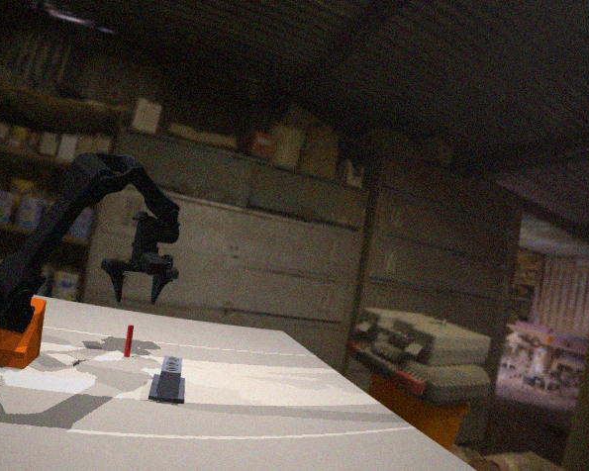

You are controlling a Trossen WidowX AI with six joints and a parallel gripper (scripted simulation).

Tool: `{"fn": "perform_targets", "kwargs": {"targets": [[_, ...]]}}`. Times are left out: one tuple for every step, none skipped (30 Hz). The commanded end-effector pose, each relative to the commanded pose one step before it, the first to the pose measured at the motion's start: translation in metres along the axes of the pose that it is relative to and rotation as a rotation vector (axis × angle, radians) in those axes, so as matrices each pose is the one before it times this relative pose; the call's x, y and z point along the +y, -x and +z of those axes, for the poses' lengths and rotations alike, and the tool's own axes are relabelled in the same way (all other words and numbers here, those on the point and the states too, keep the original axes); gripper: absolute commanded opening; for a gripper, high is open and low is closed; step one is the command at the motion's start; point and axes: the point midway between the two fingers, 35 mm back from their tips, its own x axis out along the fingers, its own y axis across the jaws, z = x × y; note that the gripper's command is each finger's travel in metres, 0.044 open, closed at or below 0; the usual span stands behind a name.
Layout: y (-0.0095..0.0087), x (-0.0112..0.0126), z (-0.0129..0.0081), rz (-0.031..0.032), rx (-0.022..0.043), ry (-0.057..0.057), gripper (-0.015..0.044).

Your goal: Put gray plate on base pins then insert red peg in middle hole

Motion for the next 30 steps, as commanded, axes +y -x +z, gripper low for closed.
{"fn": "perform_targets", "kwargs": {"targets": [[-0.02576,-0.00220,-0.00285,-0.01507,-0.00416,-0.0060,0.0440],[-0.00225,-0.00011,0.00003,-0.00003,-0.00010,0.0000,0.0440],[0.00000,0.00000,0.00000,0.00000,0.00000,0.0000,0.0440],[0.00000,0.00000,0.00000,0.00000,0.00000,0.0000,0.0440],[0.00000,0.00000,0.00000,0.00000,0.00000,0.0000,0.0440],[0.00000,0.00000,0.00000,0.00000,0.00000,0.0000,0.0440],[-0.00121,0.00000,0.00021,0.00001,-0.00003,0.0000,0.0440],[-0.00363,-0.00004,0.00065,0.00001,-0.00010,0.0000,0.0440],[-0.00543,-0.00017,0.00097,-0.00004,-0.00021,-0.0001,0.0440],[-0.00360,-0.00018,0.00065,-0.00006,-0.00018,-0.0001,0.0440],[-0.00120,-0.00007,0.00022,-0.00003,-0.00007,0.0000,0.0440],[0.00000,0.00000,0.00000,0.00000,0.00000,0.0000,0.0440],[0.00000,0.00000,0.00000,0.00000,0.00000,0.0000,0.0440],[-0.00026,0.00003,-0.00001,0.00001,0.00000,0.0000,0.0440],[-0.00079,0.00008,-0.00003,0.00003,0.00001,0.0000,0.0440],[-0.00132,0.00013,-0.00004,0.00004,0.00002,0.0000,0.0440],[-0.00162,0.00015,-0.00005,0.00005,0.00002,0.0000,0.0440],[-0.00162,0.00014,-0.00005,0.00005,0.00001,0.0000,0.0440],[-0.00162,0.00013,-0.00005,0.00004,0.00001,0.0000,0.0440],[-0.00162,0.00012,-0.00004,0.00004,0.00000,0.0000,0.0440],[-0.00161,0.00011,-0.00004,0.00003,0.00000,0.0000,0.0440],[-0.00161,0.00010,-0.00004,0.00003,-0.00001,0.0000,0.0440],[-0.00161,0.00009,-0.00004,0.00003,-0.00001,0.0000,0.0440],[-0.00167,0.00008,-0.00004,0.00002,-0.00002,0.0000,0.0440],[-0.00167,0.00007,-0.00004,0.00002,-0.00002,0.0000,0.0440],[-0.00166,0.00006,-0.00004,0.00002,-0.00003,0.0000,0.0440],[-0.00166,0.00005,-0.00003,0.00001,-0.00003,0.0000,0.0440],[-0.00166,0.00004,-0.00003,0.00001,-0.00004,0.0000,0.0440],[-0.00166,0.00003,-0.00003,0.00000,-0.00004,0.0000,0.0440],[-0.00165,0.00002,-0.00003,0.00000,-0.00005,0.0000,0.0440]]}}
